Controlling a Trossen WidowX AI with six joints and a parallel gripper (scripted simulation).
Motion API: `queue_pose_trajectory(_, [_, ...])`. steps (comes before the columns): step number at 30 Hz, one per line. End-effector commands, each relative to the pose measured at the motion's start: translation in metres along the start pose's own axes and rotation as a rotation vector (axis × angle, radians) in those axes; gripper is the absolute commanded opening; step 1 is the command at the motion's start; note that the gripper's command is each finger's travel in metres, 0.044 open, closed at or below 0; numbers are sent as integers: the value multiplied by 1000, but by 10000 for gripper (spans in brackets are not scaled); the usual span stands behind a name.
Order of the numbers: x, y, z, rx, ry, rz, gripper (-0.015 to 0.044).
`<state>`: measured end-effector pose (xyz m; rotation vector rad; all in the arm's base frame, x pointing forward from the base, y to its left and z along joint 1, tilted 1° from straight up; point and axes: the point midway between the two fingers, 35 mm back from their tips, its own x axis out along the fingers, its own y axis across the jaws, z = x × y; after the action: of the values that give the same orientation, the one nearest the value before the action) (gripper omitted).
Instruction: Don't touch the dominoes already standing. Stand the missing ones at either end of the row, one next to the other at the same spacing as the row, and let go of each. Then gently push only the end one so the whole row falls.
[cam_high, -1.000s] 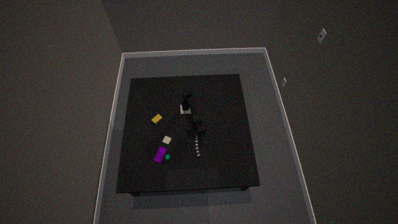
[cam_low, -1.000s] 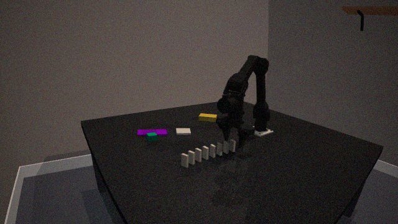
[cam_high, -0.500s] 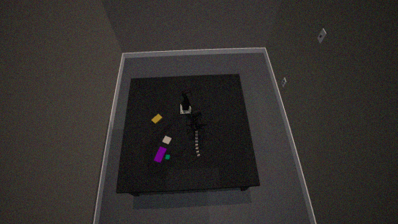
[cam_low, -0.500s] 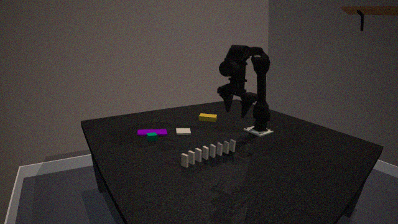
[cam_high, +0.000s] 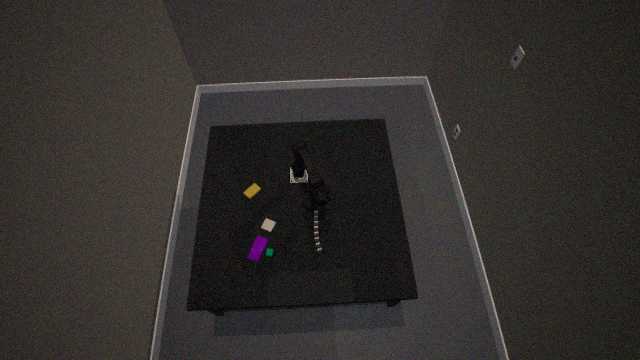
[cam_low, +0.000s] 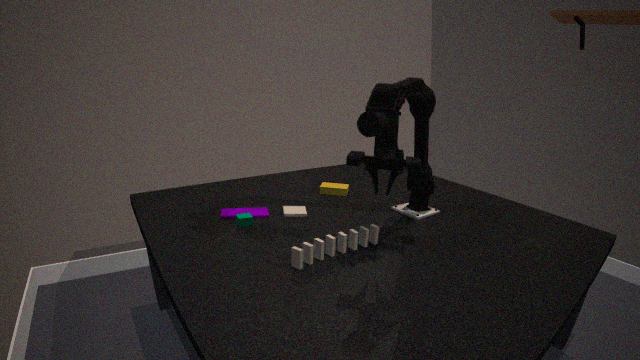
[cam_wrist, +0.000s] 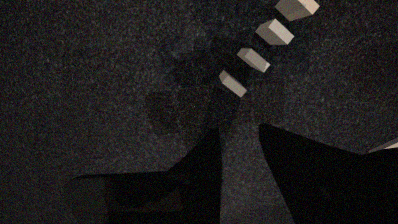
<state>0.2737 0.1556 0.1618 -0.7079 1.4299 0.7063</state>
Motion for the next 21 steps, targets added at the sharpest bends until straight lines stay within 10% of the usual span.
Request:
queue_pose_trajectory(1, [30, 14, -16, -662, 8, 9, 20])
queue_pose_trajectory(21, [36, 17, -19, -804, 8, 10, 0])
